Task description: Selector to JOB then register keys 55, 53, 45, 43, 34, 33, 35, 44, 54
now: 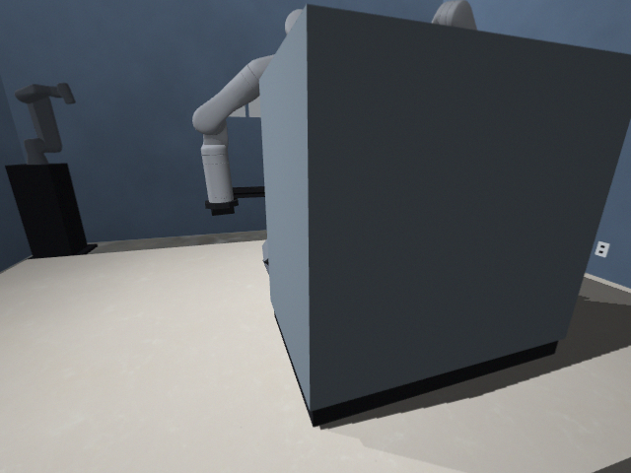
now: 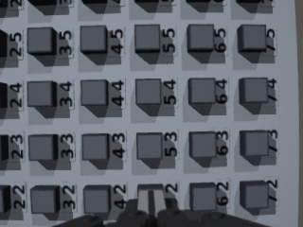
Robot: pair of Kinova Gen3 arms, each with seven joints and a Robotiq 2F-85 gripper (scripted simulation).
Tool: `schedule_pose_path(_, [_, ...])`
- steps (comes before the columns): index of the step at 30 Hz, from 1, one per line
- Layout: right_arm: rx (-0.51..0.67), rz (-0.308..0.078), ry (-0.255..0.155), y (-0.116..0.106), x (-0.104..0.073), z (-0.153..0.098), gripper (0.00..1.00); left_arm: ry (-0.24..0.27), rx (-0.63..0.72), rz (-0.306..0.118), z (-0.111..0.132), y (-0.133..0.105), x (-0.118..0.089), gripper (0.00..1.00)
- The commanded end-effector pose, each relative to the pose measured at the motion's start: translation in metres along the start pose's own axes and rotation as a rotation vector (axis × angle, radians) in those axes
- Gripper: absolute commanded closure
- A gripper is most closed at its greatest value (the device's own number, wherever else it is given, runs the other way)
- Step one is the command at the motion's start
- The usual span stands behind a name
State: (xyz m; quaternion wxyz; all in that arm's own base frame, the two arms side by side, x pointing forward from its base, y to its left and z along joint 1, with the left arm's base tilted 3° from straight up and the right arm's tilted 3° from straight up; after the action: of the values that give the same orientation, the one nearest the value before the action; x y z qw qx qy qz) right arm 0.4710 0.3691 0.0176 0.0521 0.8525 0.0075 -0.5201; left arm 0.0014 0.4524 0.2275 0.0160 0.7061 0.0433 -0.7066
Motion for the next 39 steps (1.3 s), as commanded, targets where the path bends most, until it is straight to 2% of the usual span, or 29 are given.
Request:
schedule_pose_path(1, [0.001, -0.001, 0.001, -0.0004, 0.002, -0.0009, 0.903, 0.0, 0.0, -0.002, 0.0, -0.0003, -0.0007, 0.002])
schedule_pose_path(39, [0.001, -0.001, 0.001, -0.0004, 0.0061, -0.0009, 0.903, 0.0, 0.0, -0.002, 0.0, -0.0003, -0.0007, 0.002])
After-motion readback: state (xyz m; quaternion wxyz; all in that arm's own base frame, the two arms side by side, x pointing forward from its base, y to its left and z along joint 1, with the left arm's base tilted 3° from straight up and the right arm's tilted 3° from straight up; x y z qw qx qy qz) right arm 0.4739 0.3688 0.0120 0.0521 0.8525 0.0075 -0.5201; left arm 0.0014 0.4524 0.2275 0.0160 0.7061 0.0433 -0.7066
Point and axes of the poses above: on each arm, the point where the finger pads meet when closed, its own x axis out along the fingers, its own z axis across the jaws, y = z × x, the point moved 1 cm from there along -x, back along the fingers, and after that the axes turned 5 degrees about -x, right-handed, at the moved point
